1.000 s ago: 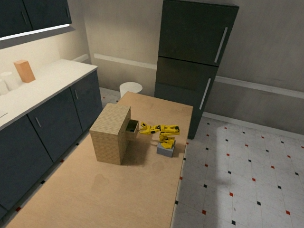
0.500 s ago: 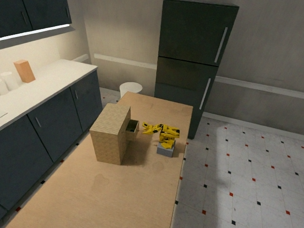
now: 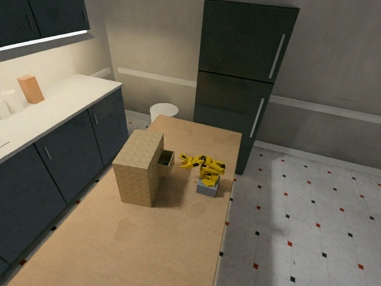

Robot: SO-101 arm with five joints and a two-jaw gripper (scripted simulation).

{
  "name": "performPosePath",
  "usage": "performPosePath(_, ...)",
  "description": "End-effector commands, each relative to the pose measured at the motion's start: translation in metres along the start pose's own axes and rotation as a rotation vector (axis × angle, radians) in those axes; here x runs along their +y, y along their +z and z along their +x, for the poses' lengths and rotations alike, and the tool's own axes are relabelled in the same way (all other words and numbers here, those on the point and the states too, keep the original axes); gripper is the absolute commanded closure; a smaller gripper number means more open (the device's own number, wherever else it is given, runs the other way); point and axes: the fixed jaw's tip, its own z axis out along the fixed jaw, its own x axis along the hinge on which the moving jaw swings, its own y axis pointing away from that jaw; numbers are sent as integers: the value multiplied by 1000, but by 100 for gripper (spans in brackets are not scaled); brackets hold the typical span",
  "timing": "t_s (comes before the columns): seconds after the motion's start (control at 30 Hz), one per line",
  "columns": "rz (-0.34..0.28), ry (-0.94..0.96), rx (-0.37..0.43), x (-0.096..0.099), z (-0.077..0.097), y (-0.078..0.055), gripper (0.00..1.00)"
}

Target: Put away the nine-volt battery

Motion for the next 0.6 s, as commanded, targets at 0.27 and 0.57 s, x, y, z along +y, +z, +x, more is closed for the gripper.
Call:
performPosePath(0.27, 1, -7, 160, -1, 15, -1, 79)
performPosePath(0.57, -7, -9, 448, -1, 41, -3, 79)
